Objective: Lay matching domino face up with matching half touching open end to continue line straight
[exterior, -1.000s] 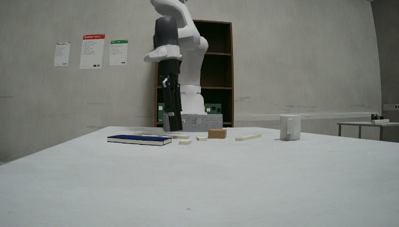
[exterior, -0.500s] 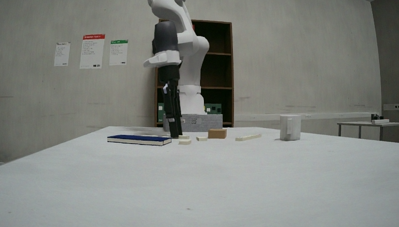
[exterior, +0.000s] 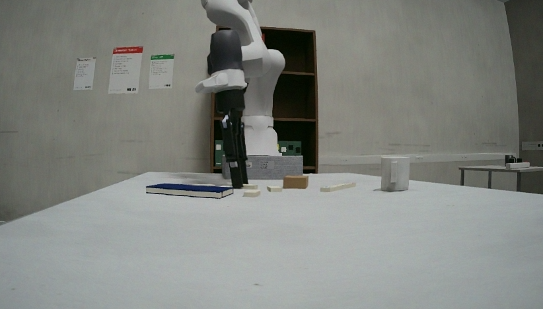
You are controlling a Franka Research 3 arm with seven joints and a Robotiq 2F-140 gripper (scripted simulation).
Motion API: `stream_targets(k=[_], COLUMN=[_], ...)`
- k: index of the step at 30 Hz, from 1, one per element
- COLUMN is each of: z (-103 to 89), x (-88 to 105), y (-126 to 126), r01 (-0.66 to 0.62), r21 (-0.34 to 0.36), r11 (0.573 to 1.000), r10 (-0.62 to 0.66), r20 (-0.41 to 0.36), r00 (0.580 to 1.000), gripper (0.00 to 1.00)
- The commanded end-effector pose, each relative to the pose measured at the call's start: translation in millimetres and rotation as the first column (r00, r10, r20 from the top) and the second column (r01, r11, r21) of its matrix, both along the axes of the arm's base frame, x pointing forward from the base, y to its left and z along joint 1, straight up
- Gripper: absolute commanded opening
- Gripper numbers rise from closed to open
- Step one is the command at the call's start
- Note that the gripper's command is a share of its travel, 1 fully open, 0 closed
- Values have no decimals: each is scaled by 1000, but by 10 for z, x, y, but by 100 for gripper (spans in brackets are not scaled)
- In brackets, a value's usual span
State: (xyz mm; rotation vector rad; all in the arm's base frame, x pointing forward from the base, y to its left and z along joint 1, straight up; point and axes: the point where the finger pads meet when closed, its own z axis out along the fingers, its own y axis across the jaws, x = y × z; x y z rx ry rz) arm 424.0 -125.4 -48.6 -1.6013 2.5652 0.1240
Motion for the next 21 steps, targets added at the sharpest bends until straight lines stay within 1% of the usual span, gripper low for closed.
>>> stream_targets(k=[1, 4, 5, 21], z=[2, 2, 2, 2], x=[16, 16, 16, 16], y=[-9, -9, -9, -9], r01=[7, 7, 7, 7], r21=[-1, -1, -1, -1], r11=[1000, 1000, 1000, 1000], r10=[-7, -7, -7, -7], r20=[3, 3, 3, 3], r00=[1000, 1000, 1000, 1000], gripper=[33, 33, 23, 23])
